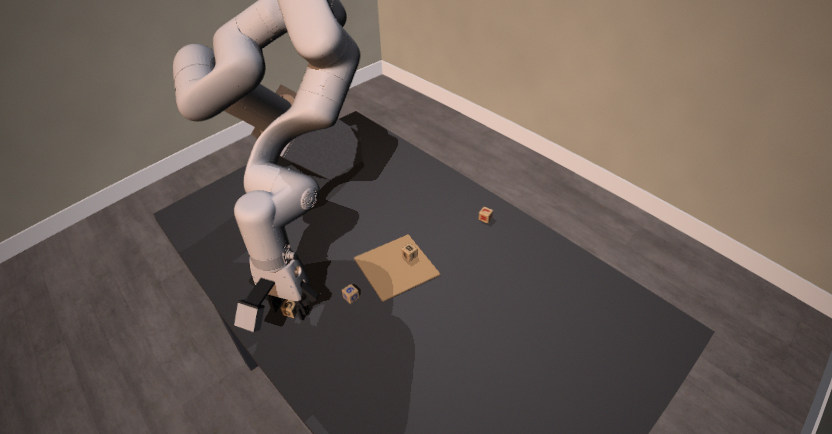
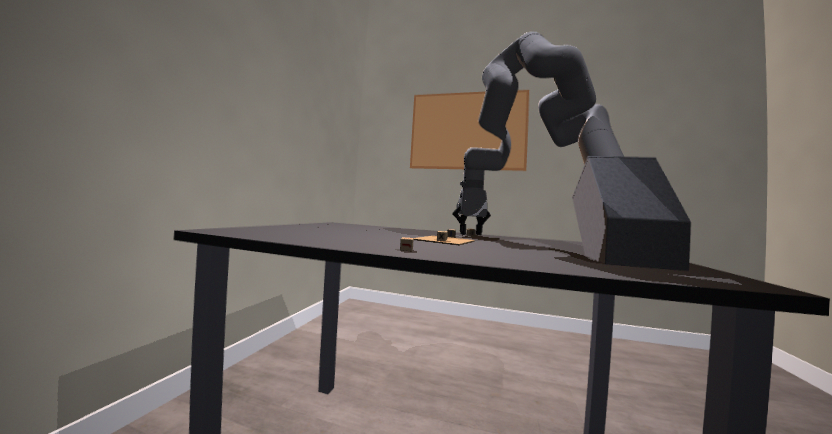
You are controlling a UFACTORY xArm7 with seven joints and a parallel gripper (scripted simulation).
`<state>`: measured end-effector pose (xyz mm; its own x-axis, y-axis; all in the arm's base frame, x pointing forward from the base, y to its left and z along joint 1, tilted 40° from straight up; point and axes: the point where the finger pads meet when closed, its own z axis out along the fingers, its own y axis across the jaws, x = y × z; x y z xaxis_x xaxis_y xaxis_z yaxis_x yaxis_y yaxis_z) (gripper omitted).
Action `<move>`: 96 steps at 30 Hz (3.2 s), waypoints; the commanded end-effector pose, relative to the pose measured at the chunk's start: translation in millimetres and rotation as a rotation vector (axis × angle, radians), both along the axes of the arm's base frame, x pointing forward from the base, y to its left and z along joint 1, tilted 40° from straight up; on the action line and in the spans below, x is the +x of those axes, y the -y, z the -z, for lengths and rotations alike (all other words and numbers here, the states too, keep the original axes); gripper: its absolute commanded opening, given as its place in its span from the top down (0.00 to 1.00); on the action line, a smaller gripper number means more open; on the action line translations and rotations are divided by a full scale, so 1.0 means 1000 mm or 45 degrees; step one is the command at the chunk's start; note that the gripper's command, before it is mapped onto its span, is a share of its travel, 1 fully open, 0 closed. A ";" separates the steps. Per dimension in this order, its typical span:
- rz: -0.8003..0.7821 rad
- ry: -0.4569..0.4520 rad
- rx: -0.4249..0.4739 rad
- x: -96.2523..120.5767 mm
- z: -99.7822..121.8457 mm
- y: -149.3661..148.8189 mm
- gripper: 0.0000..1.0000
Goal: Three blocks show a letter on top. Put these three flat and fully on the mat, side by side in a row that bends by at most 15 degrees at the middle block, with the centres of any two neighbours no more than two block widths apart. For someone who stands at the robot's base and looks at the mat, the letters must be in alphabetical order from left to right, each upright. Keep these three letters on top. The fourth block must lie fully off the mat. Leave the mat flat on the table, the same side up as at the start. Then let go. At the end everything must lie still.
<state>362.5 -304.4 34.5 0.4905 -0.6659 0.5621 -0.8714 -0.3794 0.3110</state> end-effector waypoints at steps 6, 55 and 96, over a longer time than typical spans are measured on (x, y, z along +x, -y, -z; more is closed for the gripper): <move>-0.002 0.003 -0.001 0.001 -0.001 0.000 0.58; -0.002 0.003 -0.001 0.001 -0.001 0.000 0.79; -0.027 -0.011 0.003 0.002 -0.079 -0.068 0.79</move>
